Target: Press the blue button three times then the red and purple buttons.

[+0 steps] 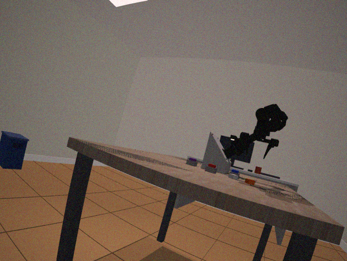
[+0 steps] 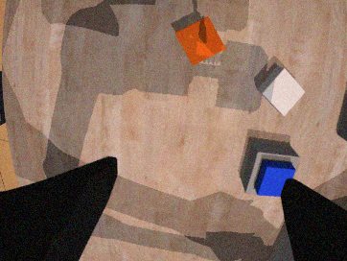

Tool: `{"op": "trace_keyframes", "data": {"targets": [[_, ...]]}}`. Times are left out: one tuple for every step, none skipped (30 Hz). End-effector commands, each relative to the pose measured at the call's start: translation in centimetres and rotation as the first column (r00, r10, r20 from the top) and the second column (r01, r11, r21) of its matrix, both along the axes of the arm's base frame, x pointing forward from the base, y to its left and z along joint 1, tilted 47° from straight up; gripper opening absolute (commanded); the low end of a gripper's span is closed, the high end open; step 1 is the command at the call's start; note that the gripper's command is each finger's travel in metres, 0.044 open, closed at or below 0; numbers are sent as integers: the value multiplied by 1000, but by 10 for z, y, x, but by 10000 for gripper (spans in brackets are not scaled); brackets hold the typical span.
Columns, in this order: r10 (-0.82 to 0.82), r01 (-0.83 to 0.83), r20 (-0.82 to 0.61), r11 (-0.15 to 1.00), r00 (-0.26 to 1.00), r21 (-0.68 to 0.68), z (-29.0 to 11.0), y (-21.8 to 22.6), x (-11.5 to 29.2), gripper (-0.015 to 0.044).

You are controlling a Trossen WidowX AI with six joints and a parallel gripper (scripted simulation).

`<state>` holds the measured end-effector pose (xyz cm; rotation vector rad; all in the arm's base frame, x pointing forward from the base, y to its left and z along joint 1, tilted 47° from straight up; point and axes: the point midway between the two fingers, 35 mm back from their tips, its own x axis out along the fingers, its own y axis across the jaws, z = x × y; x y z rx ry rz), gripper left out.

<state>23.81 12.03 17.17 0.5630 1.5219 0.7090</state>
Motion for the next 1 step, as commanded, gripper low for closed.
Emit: {"op": "trace_keyframes", "data": {"targets": [[-5, 5, -6, 1000, 1000, 6, 6, 3, -3, 400]]}}
